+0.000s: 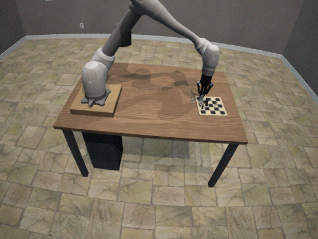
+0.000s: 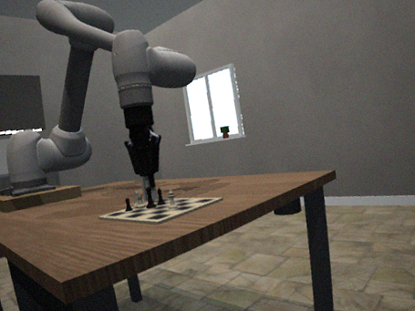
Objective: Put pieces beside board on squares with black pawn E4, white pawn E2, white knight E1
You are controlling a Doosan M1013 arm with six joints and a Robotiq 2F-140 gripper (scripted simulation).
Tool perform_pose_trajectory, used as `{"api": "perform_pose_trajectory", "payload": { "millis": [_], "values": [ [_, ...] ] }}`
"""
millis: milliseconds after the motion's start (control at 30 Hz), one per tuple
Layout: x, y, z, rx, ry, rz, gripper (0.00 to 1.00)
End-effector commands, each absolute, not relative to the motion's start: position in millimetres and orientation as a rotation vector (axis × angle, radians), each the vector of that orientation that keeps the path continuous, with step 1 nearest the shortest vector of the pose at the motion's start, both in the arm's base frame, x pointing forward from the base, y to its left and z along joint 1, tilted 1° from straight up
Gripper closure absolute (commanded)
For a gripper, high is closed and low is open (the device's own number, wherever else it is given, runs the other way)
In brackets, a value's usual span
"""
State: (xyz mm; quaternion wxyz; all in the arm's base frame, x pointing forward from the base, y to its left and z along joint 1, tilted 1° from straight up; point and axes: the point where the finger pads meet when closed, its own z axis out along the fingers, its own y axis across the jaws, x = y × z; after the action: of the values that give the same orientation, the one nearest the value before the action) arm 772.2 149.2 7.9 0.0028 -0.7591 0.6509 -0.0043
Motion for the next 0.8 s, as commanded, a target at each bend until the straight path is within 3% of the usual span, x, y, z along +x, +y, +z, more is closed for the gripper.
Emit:
{"api": "perform_pose_trajectory", "payload": {
  "millis": [0,767],
  "values": [
    [772.2,149.2,7.6,-2.380,2.041,-0.013,1.00],
    [772.2,149.2,4.7,-2.380,2.041,-0.013,1.00]
  ]
}}
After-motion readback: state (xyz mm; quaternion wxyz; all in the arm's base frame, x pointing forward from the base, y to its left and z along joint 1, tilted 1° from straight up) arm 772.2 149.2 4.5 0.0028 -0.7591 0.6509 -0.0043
